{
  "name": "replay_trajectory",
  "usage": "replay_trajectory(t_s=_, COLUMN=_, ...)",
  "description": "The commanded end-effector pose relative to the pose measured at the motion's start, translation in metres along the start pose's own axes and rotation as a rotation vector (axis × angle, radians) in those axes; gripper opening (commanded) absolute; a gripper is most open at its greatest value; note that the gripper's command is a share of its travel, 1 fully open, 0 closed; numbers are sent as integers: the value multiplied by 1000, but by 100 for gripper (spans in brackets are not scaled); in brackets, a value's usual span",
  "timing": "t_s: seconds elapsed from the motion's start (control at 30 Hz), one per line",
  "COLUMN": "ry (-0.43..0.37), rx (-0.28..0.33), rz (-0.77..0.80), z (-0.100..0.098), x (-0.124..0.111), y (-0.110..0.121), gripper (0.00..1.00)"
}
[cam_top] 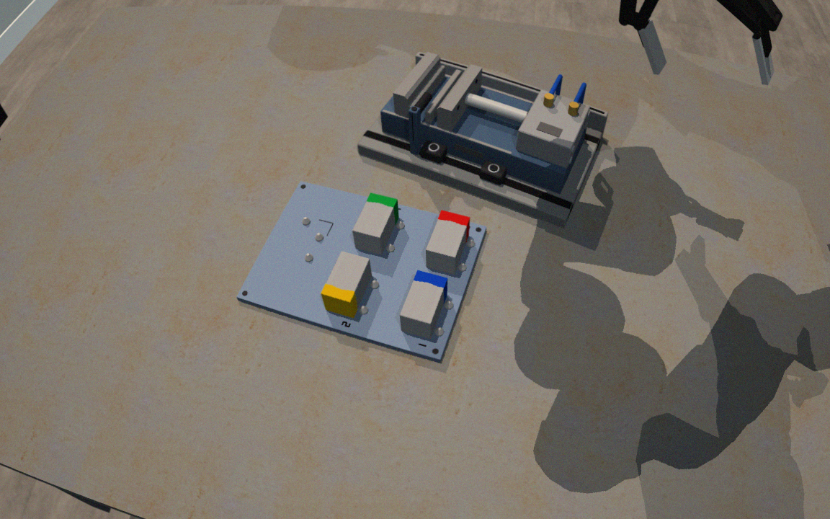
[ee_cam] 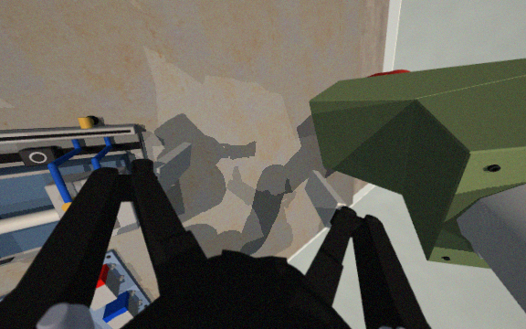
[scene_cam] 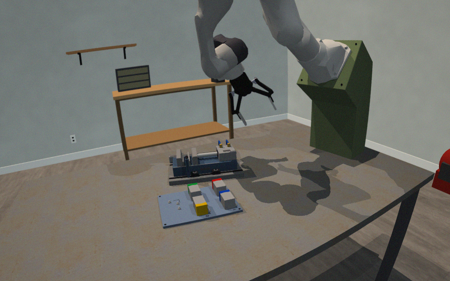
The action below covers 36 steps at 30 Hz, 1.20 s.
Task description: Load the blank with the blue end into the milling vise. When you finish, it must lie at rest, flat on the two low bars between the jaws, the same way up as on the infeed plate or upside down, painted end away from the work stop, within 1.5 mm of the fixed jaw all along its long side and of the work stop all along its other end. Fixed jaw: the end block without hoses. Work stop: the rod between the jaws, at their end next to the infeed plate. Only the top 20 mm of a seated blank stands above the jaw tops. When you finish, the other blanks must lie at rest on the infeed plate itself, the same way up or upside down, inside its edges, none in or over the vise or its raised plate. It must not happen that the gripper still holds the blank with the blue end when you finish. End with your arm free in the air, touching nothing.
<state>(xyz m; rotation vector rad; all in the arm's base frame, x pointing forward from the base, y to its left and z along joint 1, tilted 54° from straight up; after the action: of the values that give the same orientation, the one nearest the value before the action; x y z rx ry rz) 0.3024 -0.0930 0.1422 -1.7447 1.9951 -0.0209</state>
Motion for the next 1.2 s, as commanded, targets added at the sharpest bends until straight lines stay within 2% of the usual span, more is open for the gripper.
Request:
replay_trajectory(t_s=0.0, ry=2, rx=56, rz=-84, z=-2, x=-3, y=4, gripper=100)
replay_trajectory(t_s=0.23, ry=2, rx=56, rz=-84, z=-2, x=-3, y=4, gripper=100)
replay_trajectory(t_s=0.27, ry=-6, rx=65, rz=-53, z=-6, x=-5, y=1, gripper=100)
replay_trajectory(t_s=0.4, ry=-6, rx=217, rz=-156, z=-22, x=-25, y=2, gripper=100)
replay_trajectory(t_s=0.8, ry=-6, rx=217, rz=-156, z=-22, x=-25, y=2, gripper=100)
replay_trajectory(t_s=0.83, ry=-68, rx=140, rz=-140, z=-26, x=-18, y=-11, gripper=100)
replay_trajectory(t_s=0.97, ry=-42, rx=298, rz=-232, z=-40, x=-40, y=-9, gripper=100)
replay_trajectory(t_s=1.17, ry=-42, rx=298, rz=-232, z=-40, x=-40, y=-9, gripper=100)
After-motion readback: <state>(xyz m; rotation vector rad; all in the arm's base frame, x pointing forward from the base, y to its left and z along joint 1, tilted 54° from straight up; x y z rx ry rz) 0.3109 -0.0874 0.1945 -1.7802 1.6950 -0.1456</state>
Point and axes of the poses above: the point where the finger pads meet when closed, its own z axis out along the fingers, its own y axis across the jaws, x = y × z, the point moved 8 cm from there along -z, back along the fingers, and after that the axes turned 8 degrees about -z, right-handed, at the moved point
